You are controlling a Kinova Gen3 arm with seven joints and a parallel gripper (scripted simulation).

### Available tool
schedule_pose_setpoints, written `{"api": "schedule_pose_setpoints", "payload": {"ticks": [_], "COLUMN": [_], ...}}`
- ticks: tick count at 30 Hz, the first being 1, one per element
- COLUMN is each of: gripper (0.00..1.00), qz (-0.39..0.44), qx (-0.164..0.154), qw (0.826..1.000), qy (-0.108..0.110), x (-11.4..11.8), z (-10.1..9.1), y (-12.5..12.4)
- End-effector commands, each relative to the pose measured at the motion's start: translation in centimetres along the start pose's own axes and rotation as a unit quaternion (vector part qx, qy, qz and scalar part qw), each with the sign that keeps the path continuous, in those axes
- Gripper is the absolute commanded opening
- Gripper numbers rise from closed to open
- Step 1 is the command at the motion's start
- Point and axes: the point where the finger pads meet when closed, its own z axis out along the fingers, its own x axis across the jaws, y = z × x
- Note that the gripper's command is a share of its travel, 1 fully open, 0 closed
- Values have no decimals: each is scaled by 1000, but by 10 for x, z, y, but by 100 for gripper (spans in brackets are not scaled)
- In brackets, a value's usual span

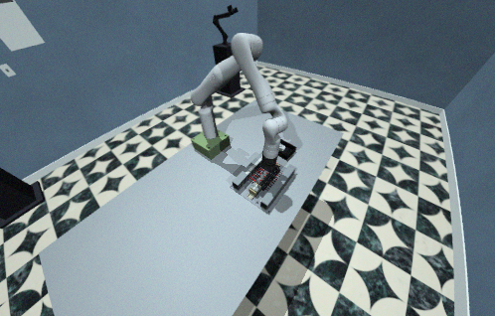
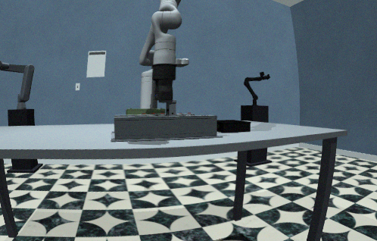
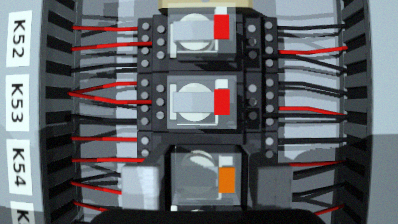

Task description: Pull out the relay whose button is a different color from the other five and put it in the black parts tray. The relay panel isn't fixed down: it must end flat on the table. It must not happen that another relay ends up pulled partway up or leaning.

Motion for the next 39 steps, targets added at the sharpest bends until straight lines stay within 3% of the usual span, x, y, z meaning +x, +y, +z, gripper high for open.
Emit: {"api": "schedule_pose_setpoints", "payload": {"ticks": [1, 14, 27, 39], "gripper": [0, 0, 0, 0], "qz": [0, 0, 0, 0], "qx": [0, 0, 0, 0], "qw": [1000, 1000, 1000, 1000], "qy": [-1, -11, 27, 28], "x": [1, 1, 1, 1], "z": [-1, -1, -2, -2], "y": [0, 0, 0, 0]}}
